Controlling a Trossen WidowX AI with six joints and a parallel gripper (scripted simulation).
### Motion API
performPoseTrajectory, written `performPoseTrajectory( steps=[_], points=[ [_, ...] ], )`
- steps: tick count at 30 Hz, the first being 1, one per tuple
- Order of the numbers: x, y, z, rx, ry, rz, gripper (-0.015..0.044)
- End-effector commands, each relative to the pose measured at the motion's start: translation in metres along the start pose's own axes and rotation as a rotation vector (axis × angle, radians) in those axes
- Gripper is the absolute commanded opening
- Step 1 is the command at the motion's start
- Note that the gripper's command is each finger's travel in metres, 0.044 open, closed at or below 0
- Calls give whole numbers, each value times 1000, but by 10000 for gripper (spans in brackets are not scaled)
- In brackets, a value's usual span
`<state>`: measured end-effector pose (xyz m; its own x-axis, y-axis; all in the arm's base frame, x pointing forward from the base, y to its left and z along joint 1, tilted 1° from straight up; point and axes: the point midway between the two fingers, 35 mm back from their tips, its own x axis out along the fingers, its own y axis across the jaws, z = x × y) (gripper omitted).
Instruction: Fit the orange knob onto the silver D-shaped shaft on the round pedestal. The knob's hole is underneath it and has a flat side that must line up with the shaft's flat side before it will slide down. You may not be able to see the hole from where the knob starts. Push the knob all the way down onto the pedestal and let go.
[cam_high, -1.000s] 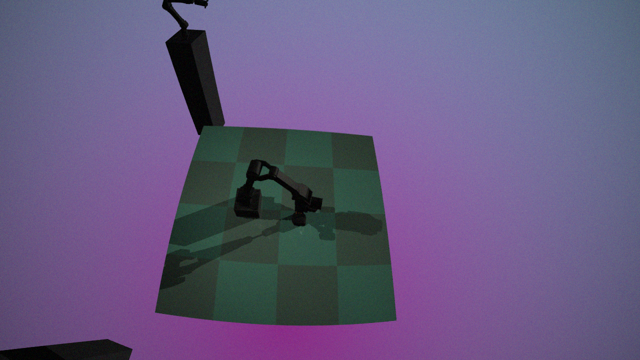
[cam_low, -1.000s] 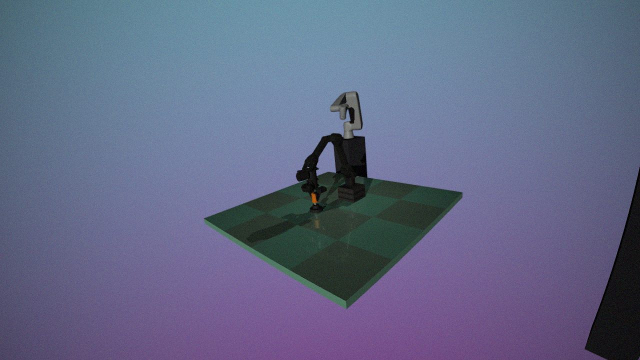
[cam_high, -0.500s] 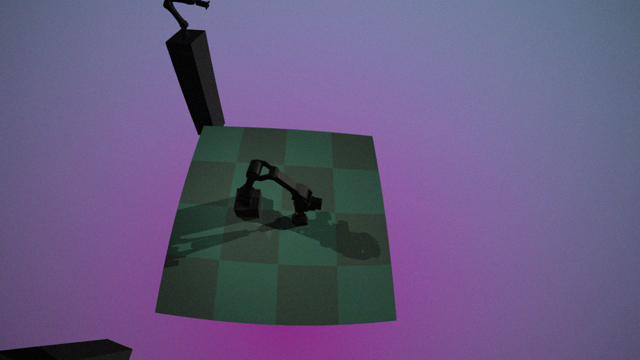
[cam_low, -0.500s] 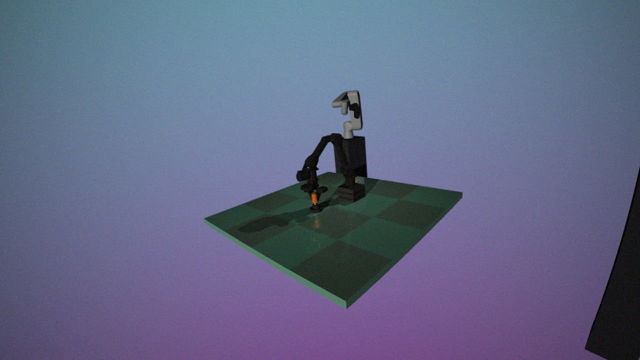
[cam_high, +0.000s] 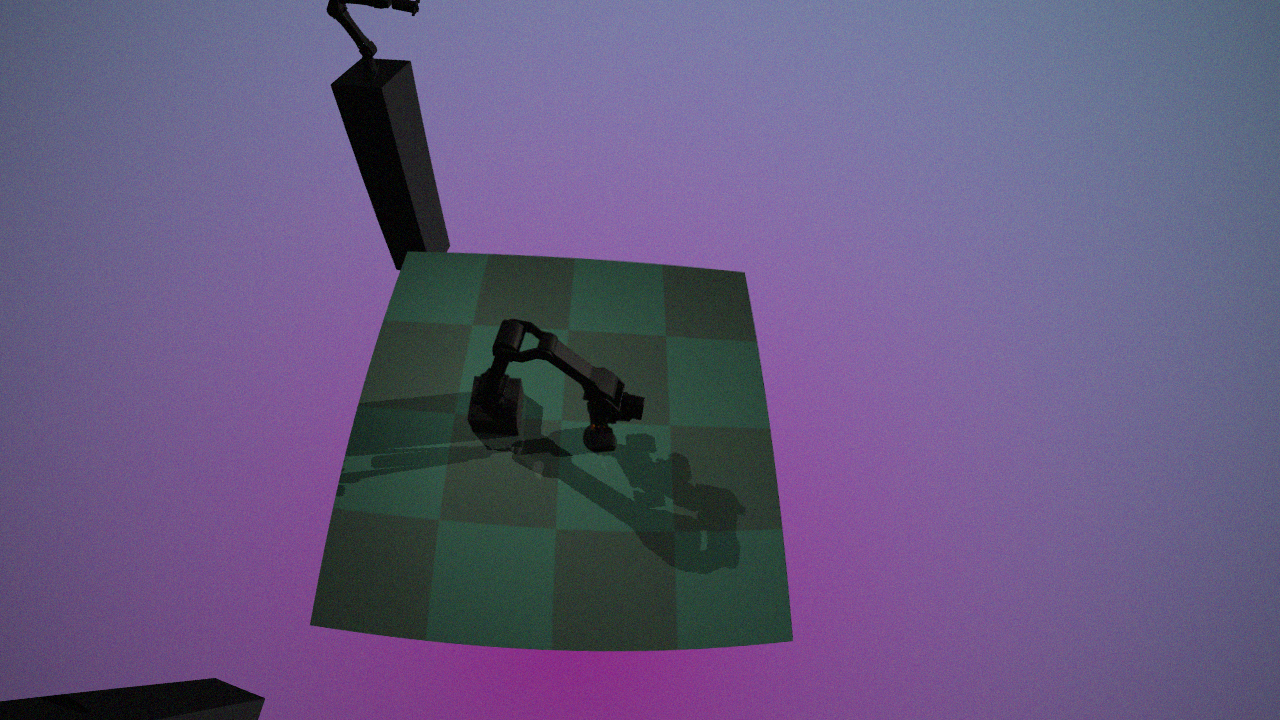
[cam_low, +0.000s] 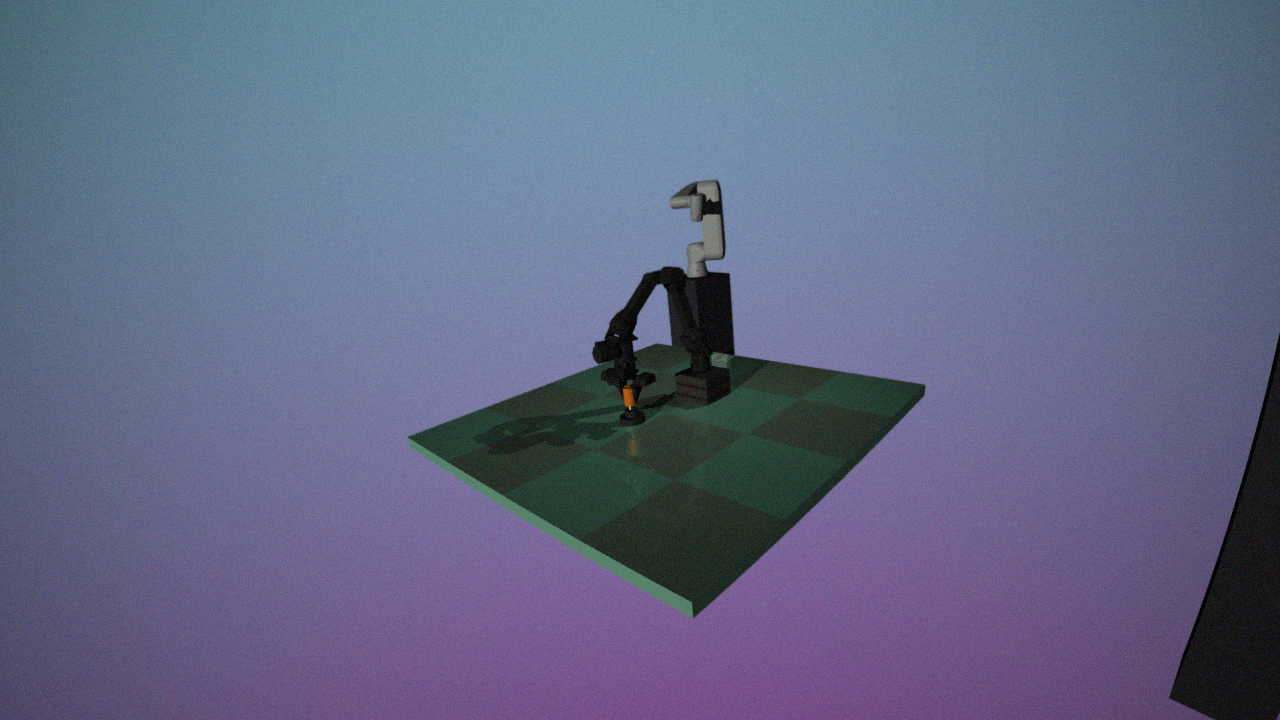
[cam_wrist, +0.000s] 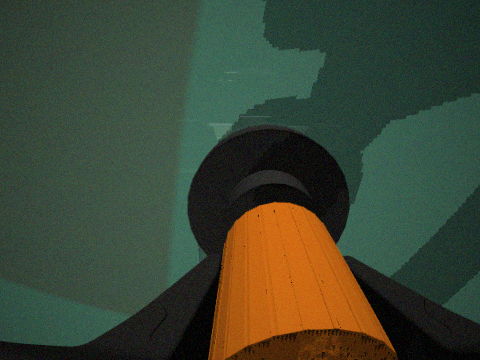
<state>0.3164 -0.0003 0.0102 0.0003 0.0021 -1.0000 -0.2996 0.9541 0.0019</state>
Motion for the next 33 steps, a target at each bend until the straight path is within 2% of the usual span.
performPoseTrajectory(
  steps=[1,14,21,33],
  points=[
    [1,0,0,-4,0,-3,0],
    [-4,-1,1,-4,0,-3,0],
    [-4,-1,2,-203,1,-3,0],
    [0,0,0,-214,1,-3,0]
  ],
)
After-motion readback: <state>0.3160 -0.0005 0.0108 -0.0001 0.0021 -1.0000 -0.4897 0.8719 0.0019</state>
